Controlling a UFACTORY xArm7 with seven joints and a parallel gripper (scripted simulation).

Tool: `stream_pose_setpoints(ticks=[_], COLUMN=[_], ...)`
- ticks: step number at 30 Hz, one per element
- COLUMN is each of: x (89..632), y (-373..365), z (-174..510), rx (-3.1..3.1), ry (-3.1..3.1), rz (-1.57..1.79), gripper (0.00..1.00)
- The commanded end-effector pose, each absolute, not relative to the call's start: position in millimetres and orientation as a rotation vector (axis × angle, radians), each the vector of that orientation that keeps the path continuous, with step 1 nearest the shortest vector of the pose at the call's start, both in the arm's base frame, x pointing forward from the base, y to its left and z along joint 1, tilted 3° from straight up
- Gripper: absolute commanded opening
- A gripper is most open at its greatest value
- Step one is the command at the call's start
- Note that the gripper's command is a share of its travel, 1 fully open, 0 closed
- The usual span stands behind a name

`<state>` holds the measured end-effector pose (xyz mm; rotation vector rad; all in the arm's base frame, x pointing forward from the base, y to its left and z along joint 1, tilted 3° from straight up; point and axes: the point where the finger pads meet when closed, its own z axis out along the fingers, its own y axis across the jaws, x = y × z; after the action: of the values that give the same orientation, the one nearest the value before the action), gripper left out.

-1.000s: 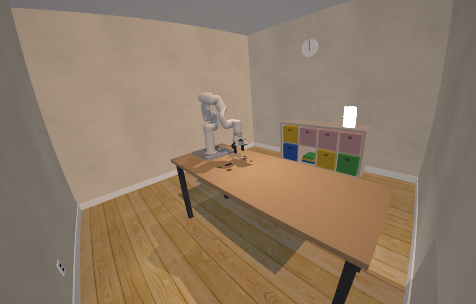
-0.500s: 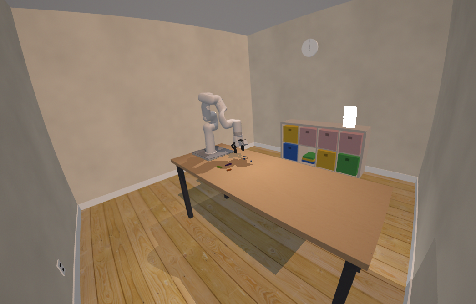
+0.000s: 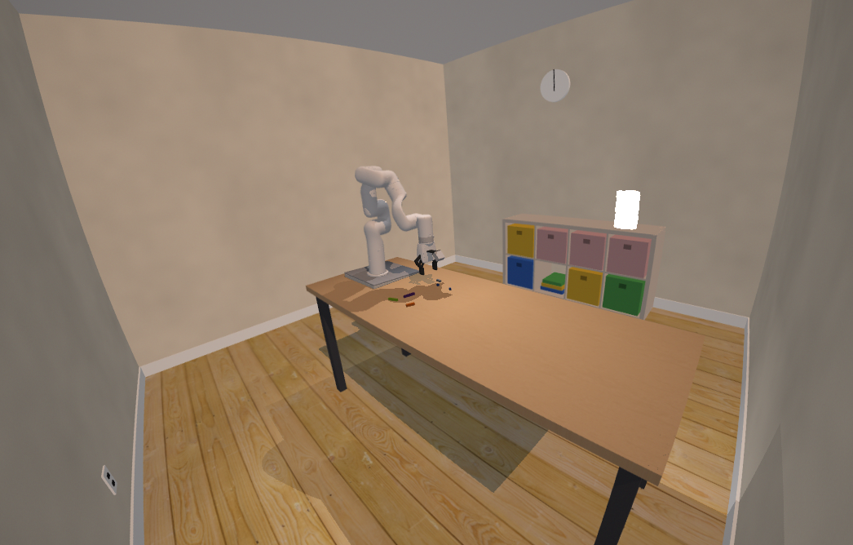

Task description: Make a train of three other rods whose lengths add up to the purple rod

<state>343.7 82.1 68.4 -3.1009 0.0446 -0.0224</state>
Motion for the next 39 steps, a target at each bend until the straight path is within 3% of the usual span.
stream_pose_setpoints(ticks=[1,9,32,39], x=[345.1,347.5,420.2,425.6], y=[82.3,82.4,81.1,80.8], z=[69.6,69.9,70.8,70.5], rx=[-3.100,-3.100,-2.917,-2.889], ry=[0.045,0.008,-1.071,-1.149], rz=[-0.028,-0.029,-0.050,-0.051], gripper=[1.00,1.00,1.00,1.00])
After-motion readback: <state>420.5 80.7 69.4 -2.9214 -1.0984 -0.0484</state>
